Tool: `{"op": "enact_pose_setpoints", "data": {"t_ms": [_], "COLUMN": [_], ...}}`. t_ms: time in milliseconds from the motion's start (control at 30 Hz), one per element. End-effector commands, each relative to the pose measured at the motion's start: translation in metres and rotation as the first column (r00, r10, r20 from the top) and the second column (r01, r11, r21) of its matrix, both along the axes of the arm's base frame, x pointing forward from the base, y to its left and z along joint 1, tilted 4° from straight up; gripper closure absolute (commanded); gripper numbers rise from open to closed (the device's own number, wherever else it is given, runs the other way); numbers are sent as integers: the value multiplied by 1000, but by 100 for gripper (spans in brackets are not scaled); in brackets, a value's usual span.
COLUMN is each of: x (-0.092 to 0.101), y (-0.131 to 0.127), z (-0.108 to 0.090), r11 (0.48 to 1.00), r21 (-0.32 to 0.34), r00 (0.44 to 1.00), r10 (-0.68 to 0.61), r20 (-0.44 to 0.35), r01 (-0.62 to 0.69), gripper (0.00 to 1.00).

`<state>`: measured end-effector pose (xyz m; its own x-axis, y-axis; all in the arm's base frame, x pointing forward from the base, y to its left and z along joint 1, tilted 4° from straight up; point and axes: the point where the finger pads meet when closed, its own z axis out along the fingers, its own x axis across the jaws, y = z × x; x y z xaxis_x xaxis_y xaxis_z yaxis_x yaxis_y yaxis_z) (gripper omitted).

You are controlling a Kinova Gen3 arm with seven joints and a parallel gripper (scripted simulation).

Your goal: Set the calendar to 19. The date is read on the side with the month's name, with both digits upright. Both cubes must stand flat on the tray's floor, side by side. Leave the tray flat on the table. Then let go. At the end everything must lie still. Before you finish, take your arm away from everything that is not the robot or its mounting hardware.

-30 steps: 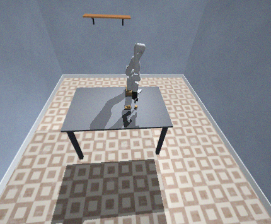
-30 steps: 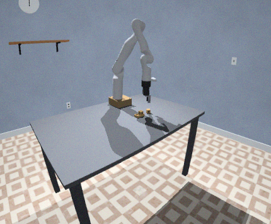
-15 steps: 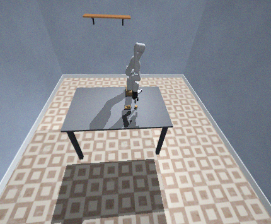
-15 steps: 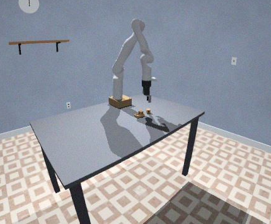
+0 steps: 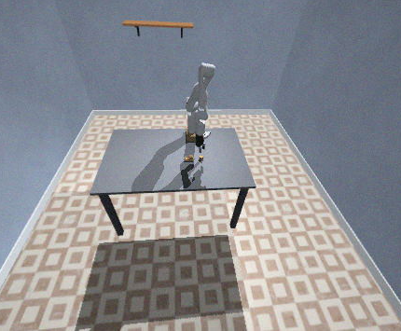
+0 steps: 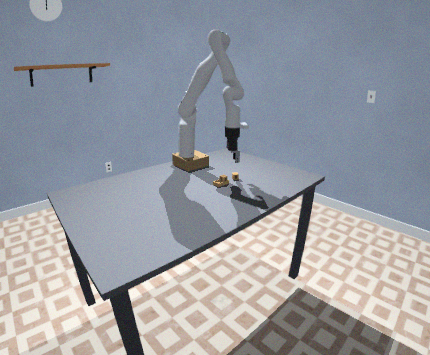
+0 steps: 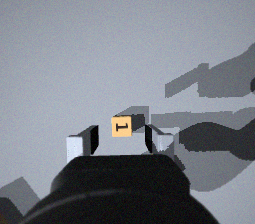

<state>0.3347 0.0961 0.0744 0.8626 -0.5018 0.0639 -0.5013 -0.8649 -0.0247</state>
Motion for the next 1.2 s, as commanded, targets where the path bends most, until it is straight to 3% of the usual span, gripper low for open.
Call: {"op": "enact_pose_setpoints", "data": {"t_ms": [0, 333, 567, 767, 833, 1167], "x": [0, -1, -2, -2, -2, -2], "y": [0, 0, -1, -2, -2, -3], "z": [0, -3, -7, -11, -11, -13], "r11": [1000, 985, 910, 763, 763, 398], "r21": [1, 7, 13, 20, 20, 46], "r00": [1000, 985, 910, 763, 763, 400], "r10": [-14, -170, -414, -646, -646, -916], "r20": [0, -11, -23, -30, -30, -36], "r01": [14, 170, 414, 647, 647, 916], "gripper": [0, 0, 0, 0, 0, 0]}}
